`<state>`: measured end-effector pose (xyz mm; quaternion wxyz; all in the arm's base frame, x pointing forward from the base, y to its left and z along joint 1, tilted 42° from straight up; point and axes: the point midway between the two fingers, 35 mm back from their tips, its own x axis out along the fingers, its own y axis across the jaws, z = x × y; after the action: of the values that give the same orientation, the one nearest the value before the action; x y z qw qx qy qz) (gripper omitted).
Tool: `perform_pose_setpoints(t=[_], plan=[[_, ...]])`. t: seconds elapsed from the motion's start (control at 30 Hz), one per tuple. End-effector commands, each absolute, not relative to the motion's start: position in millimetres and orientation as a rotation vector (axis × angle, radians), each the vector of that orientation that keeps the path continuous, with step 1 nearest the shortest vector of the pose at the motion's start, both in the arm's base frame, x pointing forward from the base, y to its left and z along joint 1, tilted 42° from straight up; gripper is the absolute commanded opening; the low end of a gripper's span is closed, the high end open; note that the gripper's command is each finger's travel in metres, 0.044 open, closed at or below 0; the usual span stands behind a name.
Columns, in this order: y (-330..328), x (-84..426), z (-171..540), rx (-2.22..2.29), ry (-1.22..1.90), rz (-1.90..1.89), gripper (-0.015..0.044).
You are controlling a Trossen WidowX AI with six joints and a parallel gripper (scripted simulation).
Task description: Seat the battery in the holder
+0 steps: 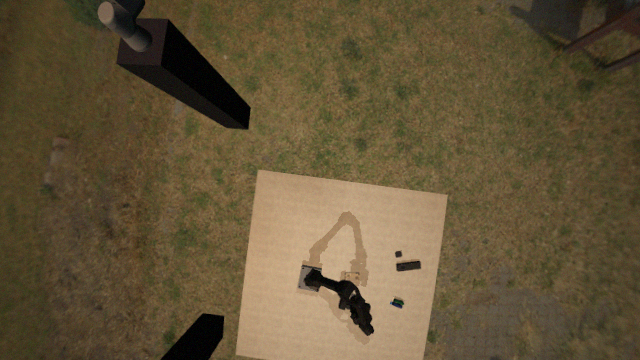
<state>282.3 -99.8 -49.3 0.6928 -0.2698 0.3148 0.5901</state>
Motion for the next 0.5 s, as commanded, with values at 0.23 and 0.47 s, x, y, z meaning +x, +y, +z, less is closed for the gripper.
perform_pose_setpoints(t=[0.23, 0.47], plan=[[-82, 283, -19, -0.327, 0.919, 1.166, 0.0069], [-64, 283, 5, -0.088, 1.073, 1.014, 0.0069]])
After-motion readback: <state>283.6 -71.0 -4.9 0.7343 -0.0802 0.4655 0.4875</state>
